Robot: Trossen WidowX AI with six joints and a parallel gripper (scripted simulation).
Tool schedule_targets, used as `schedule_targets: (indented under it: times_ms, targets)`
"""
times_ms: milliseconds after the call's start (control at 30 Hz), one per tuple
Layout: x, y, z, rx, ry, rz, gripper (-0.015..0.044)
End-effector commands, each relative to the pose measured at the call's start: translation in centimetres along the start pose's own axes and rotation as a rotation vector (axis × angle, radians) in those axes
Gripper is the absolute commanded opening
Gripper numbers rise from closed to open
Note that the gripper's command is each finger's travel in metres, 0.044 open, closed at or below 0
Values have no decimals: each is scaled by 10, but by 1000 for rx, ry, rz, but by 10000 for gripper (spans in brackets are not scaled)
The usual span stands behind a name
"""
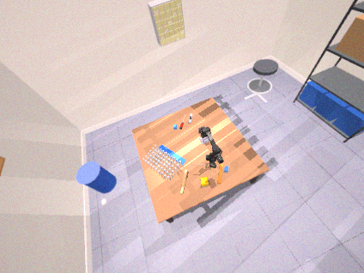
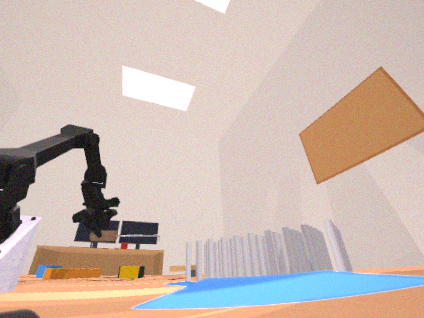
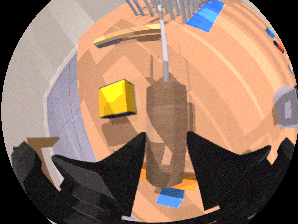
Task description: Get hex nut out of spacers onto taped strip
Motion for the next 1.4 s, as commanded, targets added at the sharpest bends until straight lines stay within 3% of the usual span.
schedule_targets:
  times_ms: [0, 1367]
  targets:
    - [3, 0, -1, -1, -7, 3, 0]
    - [36, -5, -17, -1, -7, 4, 0]
Point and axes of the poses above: the point midway between the two fingers, 35 mm back from their tips, its own x axis out along the fingers, its own y axis across the jaws, z = x × y, the point moved 4 cm from there along -x, back along the fingers, and after that the axes turned 13 degrees about -x, right-handed, at the moved point
